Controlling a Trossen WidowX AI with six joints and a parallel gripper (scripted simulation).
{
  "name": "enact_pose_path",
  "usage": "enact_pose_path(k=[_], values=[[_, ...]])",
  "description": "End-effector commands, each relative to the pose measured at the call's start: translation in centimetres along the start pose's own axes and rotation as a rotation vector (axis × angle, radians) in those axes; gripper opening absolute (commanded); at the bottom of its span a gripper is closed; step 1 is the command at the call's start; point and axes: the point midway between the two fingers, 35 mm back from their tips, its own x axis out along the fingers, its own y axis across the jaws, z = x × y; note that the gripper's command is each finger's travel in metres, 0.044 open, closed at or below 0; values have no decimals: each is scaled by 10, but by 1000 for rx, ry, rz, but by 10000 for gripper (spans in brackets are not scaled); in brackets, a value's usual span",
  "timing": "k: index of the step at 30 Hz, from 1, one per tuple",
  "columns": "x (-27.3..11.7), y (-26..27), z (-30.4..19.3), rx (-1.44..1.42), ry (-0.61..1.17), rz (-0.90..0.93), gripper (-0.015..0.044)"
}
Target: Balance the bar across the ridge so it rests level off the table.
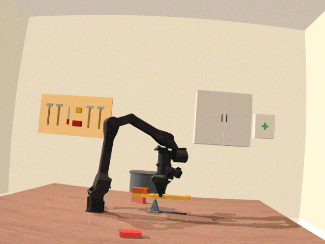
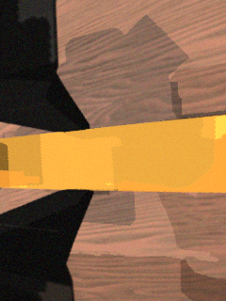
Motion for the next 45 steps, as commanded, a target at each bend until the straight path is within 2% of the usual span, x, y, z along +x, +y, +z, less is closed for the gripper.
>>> enact_pose_path(k=[1, 45], values=[[0, 0, 0, 4, -1, 2, 0], [4, 0, 0, 4, -1, 2, 0]])
